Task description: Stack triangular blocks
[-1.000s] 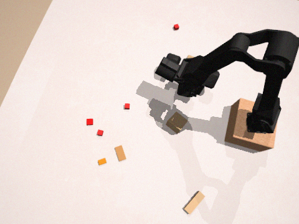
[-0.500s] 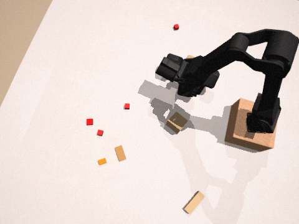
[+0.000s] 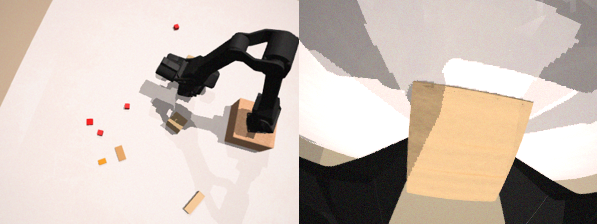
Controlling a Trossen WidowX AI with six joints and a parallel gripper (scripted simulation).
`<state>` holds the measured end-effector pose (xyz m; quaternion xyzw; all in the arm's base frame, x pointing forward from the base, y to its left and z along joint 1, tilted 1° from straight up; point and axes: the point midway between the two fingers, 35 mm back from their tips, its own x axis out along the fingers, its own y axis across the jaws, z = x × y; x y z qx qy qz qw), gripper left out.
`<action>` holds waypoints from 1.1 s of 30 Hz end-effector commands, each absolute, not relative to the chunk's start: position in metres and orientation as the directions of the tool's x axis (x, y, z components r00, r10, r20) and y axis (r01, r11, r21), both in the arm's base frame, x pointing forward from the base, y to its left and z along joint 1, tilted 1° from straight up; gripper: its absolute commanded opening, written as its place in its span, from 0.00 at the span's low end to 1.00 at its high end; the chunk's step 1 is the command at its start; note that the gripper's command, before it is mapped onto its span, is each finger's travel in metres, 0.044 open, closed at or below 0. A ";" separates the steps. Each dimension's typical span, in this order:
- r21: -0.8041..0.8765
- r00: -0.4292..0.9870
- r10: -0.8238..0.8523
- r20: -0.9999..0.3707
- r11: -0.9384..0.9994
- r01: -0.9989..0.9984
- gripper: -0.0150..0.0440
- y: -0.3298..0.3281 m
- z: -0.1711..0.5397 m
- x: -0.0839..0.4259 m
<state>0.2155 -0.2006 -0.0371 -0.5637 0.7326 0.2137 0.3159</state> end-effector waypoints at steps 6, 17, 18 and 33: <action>-0.044 -0.164 -0.691 -0.704 0.273 -0.961 0.25 -0.202 -0.010 0.219; -0.045 -0.164 -0.691 -0.704 0.273 -0.961 0.25 -0.201 0.042 0.217; -0.045 -0.164 -0.691 -0.704 0.273 -0.961 0.25 -0.201 0.047 0.216; -0.044 -0.164 -0.691 -0.704 0.273 -0.961 0.25 -0.199 0.063 0.213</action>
